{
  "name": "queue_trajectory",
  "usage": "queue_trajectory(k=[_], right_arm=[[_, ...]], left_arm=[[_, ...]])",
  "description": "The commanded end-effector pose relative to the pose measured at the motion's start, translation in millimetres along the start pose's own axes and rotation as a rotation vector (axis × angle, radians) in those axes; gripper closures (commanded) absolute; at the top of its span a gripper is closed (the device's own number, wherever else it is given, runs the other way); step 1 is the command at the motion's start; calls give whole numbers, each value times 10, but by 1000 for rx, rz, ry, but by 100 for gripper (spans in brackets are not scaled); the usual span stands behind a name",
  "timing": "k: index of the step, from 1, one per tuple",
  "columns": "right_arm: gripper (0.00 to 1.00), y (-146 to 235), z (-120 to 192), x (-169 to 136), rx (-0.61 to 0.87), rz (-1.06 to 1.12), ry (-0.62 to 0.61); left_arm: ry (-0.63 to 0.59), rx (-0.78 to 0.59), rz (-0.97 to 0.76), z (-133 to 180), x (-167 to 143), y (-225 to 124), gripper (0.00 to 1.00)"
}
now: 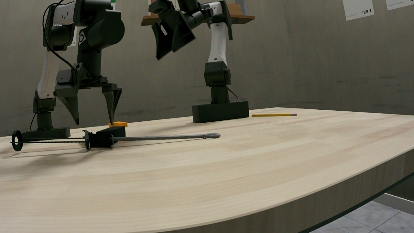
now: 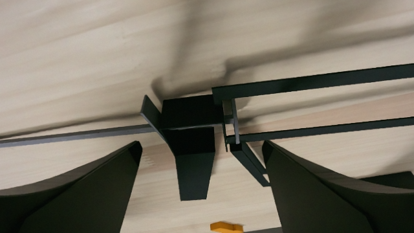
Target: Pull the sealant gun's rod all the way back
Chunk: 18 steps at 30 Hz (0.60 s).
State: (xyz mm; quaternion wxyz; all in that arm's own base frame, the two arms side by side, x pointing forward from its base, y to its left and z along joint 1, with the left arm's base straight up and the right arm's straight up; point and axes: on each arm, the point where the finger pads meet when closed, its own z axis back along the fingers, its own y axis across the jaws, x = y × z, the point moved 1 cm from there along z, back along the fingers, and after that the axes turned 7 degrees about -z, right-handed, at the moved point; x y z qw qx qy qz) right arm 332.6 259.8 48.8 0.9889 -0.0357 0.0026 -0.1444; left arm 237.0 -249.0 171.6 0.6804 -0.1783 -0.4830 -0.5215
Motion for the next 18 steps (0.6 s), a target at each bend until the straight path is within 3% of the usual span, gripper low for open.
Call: queue_trajectory(k=[1,8,15,18], right_arm=[[0,45,144,-10,38,1,-36],[0,45,144,-10,38,1,-36],[0,45,144,-10,38,1,-36],[0,74,-20,9,22,-6,-33]], left_arm=[[-176,167,150,113,283,-38,30],[-286,157,220,284,401,-248,30],[-267,135,204,270,342,-310,30],[-266,135,204,269,341,-310,30]])
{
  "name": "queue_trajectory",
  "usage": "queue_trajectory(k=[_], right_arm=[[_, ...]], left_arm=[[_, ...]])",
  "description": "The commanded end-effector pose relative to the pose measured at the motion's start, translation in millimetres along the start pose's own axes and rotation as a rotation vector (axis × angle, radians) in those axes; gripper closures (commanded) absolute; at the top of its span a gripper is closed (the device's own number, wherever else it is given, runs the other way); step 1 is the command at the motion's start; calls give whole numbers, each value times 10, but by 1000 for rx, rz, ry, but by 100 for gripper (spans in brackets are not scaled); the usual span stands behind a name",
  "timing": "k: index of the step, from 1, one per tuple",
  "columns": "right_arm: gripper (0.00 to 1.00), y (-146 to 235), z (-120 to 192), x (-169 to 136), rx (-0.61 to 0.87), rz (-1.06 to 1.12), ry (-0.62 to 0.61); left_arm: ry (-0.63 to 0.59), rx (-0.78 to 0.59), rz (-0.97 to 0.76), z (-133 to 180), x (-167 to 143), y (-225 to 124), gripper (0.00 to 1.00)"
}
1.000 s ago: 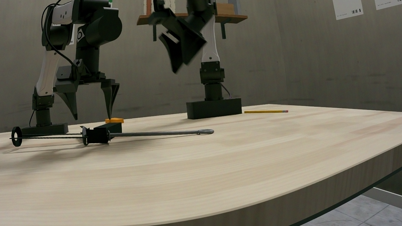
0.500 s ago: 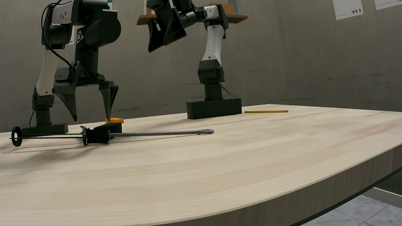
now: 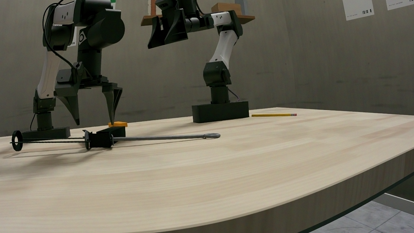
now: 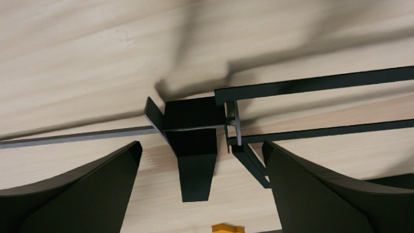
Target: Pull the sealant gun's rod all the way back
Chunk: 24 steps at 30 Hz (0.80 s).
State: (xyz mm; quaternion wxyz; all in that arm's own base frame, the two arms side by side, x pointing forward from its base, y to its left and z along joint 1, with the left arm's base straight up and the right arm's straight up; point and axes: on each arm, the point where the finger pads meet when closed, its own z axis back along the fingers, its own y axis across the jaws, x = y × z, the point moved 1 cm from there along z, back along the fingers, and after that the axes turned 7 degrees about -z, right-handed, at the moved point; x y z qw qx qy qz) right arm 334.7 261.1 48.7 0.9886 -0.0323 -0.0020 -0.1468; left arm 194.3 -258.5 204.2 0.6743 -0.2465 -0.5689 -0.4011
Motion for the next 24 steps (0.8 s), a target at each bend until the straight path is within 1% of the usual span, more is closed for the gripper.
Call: queue_trajectory(k=[1,3,4,5,6,24], right_arm=[[0,59,-35,-8,14,-1,-24],[0,58,-176,-22,-7,2,-7],[0,60,-195,-23,-8,3,-6],[0,64,-210,-23,-8,3,-6],[0,63,-225,-23,-8,4,-6],[0,46,-466,-8,-8,6,-6]], left_arm=[[-30,22,10,-18,10,15,30],[-30,22,10,-18,10,15,30],[-30,22,10,-18,10,15,30],[-30,22,10,-18,10,15,30],[-46,28,10,-17,88,41,30],[-46,28,10,-17,88,41,30]])
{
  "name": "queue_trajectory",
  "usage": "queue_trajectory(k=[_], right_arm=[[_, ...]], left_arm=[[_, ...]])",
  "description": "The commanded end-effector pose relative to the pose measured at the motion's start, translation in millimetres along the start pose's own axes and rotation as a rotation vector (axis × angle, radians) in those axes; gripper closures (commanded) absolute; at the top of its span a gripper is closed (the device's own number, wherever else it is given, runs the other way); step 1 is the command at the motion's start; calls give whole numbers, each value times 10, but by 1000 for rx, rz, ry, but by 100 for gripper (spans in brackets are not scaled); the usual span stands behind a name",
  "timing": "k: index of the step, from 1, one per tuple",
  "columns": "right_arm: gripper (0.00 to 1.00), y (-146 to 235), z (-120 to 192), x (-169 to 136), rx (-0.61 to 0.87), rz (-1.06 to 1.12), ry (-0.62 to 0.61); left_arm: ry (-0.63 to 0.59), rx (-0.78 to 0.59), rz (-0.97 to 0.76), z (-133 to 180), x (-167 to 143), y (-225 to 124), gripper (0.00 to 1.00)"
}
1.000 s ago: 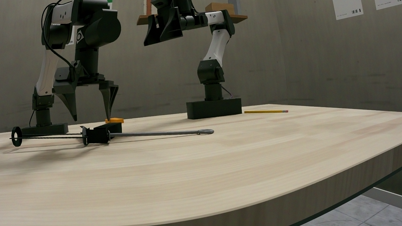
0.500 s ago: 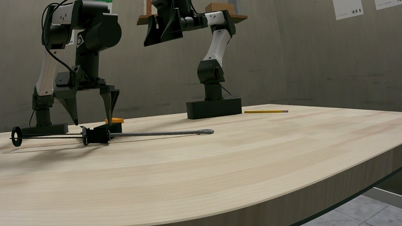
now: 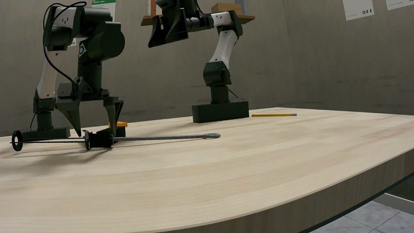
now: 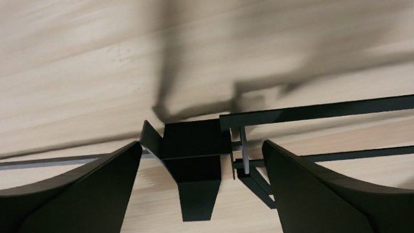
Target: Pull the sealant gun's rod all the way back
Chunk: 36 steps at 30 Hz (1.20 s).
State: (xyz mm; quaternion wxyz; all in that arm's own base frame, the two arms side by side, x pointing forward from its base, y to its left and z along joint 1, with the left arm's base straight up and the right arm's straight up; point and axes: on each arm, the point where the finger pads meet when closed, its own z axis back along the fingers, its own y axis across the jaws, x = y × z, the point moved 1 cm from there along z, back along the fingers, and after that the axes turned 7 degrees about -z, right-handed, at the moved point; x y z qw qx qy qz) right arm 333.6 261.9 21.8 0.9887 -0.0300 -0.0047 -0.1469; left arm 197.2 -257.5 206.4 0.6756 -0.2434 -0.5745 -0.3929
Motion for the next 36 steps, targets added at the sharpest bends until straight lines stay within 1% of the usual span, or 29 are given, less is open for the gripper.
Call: queue_trajectory(k=[1,12,15,17,19,26,27,28,29,31,33,34,36], right_arm=[[0,23,-198,8,-13,6,-1],[0,23,-213,8,-13,7,-1],[27,48,-186,36,-5,8,-12],[31,51,-183,21,-2,6,-4],[31,51,-183,21,-2,6,-4],[41,37,-179,8,-10,6,3],[54,37,-179,8,-10,6,3],[44,37,-179,8,-10,6,3],[44,53,-41,34,16,3,-18],[44,53,24,49,26,-2,-27],[44,53,21,49,26,-2,-27],[32,53,21,49,26,-2,-27],[32,53,21,49,26,-2,-27]], left_arm=[[-38,9,5,-14,68,8,30],[-38,9,5,-14,68,8,30],[-38,9,5,-14,68,8,30],[-38,9,5,-14,68,8,30],[-38,9,5,-14,68,8,30],[-38,9,5,-14,68,8,30],[-38,9,5,-14,68,8,30],[-38,9,5,-14,68,8,30],[-38,9,5,-14,68,8,30],[-38,9,5,-14,68,8,30],[-38,9,5,-14,68,8,30],[-38,9,5,-14,68,8,30],[-38,9,5,-14,68,8,30]])
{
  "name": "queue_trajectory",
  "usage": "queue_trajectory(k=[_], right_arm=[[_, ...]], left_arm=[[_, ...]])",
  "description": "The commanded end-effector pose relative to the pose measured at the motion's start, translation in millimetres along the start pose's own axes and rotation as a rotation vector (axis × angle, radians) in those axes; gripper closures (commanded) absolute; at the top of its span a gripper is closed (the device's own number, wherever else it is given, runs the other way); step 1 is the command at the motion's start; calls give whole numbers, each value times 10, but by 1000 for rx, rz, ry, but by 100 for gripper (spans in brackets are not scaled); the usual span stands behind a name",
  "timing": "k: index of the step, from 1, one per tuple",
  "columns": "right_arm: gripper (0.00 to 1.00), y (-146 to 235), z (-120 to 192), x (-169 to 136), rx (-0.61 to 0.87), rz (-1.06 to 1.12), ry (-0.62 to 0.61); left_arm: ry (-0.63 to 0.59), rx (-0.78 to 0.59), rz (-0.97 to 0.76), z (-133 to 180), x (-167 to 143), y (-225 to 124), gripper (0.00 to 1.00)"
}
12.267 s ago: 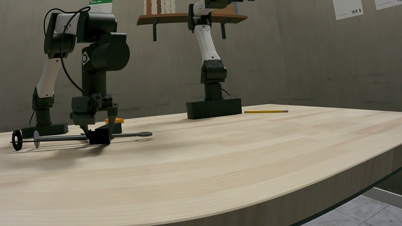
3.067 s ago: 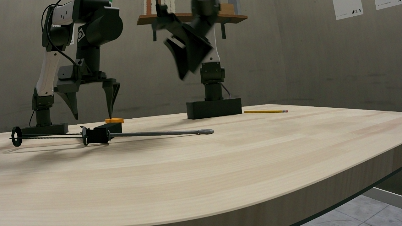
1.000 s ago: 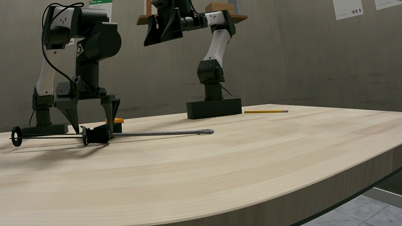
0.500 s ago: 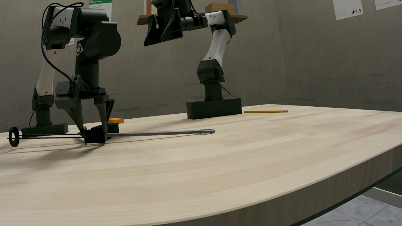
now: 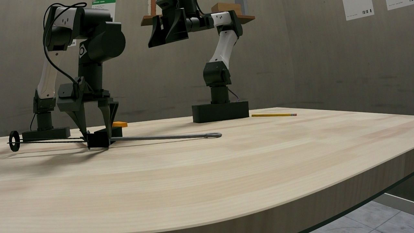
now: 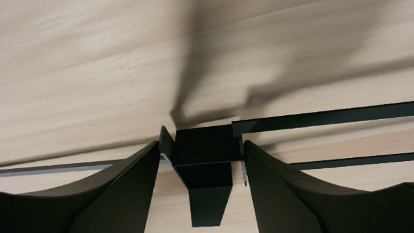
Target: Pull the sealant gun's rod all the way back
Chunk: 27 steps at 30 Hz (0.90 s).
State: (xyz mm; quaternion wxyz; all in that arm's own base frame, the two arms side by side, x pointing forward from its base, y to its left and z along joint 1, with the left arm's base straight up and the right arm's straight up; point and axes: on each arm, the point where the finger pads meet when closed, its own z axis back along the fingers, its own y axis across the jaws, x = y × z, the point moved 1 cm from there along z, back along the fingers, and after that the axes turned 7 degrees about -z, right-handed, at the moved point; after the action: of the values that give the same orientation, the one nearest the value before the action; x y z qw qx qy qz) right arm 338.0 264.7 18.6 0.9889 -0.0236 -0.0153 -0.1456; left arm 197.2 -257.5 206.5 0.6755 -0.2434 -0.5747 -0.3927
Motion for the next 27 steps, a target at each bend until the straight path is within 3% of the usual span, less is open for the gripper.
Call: queue_trajectory(k=[1,9,17,18,19,27], right_arm=[[19,12,51,16,10,-4,-8],[18,18,469,46,50,-4,-48],[18,59,435,-16,-7,-3,-3],[6,86,428,13,5,5,-15],[0,84,512,30,25,16,-36],[0,170,623,164,163,130,-214]], left_arm=[[-38,9,5,-13,67,7,30],[-38,9,5,-13,67,7,30],[-38,9,5,-13,67,7,30],[-38,9,5,-13,67,7,30],[-38,9,5,-13,67,7,30],[-38,9,5,-13,67,7,30]])
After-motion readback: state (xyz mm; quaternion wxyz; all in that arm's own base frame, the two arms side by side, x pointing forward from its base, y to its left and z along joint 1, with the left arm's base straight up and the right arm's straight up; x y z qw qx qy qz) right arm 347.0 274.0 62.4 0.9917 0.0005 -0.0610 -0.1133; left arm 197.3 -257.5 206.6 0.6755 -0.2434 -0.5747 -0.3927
